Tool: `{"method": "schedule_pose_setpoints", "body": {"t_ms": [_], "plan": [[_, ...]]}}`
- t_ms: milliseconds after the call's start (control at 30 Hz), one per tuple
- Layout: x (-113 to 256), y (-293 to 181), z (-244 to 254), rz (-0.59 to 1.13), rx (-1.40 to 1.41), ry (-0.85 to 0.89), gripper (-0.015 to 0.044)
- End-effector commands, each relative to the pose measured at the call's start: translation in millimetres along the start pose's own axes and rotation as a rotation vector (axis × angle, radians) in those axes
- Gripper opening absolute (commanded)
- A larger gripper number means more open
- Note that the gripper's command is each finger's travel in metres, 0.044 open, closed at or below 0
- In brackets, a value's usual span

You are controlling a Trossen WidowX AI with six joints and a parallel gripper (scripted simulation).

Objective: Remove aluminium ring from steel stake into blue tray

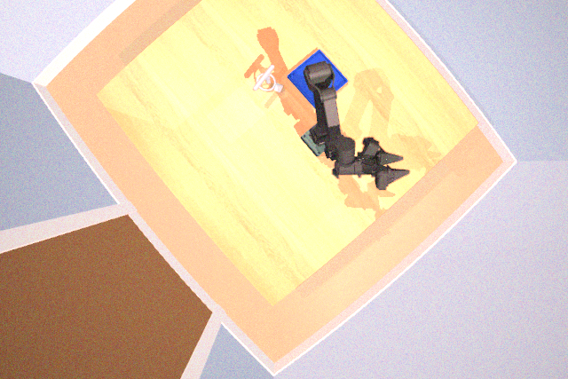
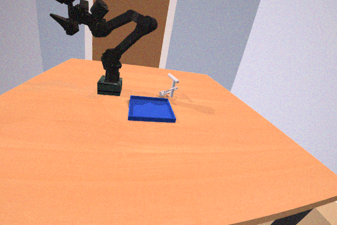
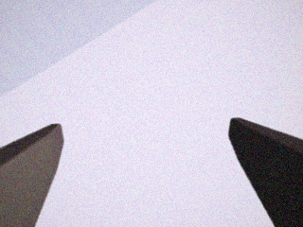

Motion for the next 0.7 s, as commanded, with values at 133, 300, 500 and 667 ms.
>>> {"method": "schedule_pose_setpoints", "body": {"t_ms": [133, 300, 500, 667], "plan": [[3.8, -4.8, -4.1, 0.029, -0.009, -0.027, 0.0269], [19.4, -20.7, -17.7, 0.13, -0.042, -0.125, 0.02], [44.0, -39.2, -33.5, 0.257, -0.084, -0.257, 0.02], [67.9, -52.4, -44.6, 0.36, -0.117, -0.371, 0.02]]}}
Point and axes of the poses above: the point midway between the two fingers, 35 mm back from their tips, its own x axis back along the fingers, its own z axis across the jaws, y = z × x, the point moved 5 cm from there along x, back along the fingers, and after that the axes turned 10 degrees about -x, right-handed, at the moved point
